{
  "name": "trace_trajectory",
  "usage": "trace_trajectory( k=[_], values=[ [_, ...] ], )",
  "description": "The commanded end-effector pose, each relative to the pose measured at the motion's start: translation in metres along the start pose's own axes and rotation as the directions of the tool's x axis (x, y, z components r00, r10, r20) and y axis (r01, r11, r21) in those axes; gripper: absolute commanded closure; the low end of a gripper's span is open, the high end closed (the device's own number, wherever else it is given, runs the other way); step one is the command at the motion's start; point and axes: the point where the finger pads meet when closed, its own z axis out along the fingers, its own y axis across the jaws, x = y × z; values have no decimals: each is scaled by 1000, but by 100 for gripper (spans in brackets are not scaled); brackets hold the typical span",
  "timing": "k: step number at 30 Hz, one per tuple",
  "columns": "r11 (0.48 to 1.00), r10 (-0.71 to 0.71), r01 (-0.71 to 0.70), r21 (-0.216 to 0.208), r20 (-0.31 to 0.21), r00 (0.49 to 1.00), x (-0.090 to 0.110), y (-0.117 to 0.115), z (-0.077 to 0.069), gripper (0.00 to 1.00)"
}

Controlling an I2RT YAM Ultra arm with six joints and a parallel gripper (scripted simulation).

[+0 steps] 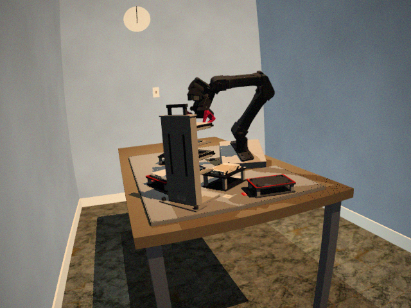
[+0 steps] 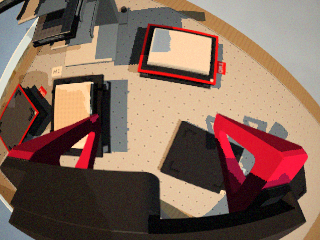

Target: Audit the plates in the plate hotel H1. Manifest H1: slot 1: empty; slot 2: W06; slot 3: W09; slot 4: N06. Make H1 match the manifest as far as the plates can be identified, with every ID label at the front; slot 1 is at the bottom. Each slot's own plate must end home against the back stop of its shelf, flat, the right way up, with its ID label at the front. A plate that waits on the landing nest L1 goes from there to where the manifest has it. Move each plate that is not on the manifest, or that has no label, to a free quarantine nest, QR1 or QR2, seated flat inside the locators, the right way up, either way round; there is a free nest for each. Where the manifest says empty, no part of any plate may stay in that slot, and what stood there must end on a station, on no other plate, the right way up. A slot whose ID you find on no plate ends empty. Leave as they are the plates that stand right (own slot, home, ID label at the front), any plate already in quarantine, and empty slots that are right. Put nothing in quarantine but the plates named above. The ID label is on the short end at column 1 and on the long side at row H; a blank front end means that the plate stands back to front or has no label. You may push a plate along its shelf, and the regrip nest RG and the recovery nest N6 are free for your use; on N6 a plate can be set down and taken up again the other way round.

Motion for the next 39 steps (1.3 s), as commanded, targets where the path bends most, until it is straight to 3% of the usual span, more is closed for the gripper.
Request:
trace_trajectory(
  k=[1,11,13,20,24,32,39],
  values=[
    [1000,-14,13,5,114,993,-12,0,-4,0],
    [1000,-15,15,4,276,961,-12,0,-4,0],
    [1000,-15,15,4,276,961,-12,0,-4,0],
    [1000,-18,21,-3,381,924,-12,2,-3,0],
    [1000,12,-10,-7,361,932,-5,-11,1,0],
    [999,-35,32,13,384,923,-13,-27,-13,0],
    [1000,-13,13,2,372,928,-1,-48,-19,0]
  ],
)
